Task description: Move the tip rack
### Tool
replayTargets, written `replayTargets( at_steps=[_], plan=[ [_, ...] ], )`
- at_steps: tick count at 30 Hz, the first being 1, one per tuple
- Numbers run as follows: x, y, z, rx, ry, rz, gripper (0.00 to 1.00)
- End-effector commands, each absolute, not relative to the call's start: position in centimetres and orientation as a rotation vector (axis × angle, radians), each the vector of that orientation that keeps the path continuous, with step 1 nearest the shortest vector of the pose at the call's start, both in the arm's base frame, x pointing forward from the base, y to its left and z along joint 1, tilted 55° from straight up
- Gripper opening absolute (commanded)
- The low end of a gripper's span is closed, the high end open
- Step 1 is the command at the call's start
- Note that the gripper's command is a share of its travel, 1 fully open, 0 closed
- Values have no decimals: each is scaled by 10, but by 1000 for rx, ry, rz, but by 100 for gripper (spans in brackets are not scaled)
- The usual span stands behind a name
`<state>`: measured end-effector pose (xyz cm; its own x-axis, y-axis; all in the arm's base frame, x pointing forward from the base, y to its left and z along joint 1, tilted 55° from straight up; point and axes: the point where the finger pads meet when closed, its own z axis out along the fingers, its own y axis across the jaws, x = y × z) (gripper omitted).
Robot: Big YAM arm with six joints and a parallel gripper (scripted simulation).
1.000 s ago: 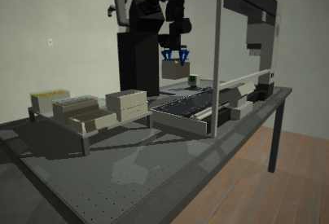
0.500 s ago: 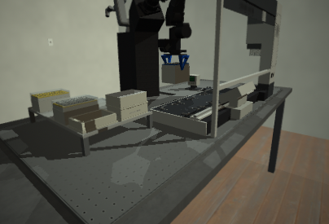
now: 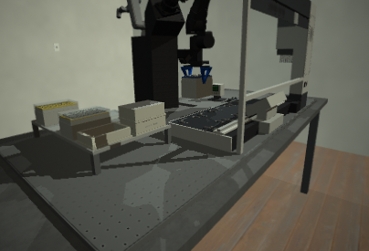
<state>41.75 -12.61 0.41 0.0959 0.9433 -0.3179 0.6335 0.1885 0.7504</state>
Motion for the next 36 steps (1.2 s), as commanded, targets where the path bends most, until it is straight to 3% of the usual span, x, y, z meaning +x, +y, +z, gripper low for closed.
replayTargets(
  at_steps=[1,36],
  plan=[
    [420,-134,0,1524,1618,448,0],
    [458,-148,-32,1524,1618,447,0]
  ],
)
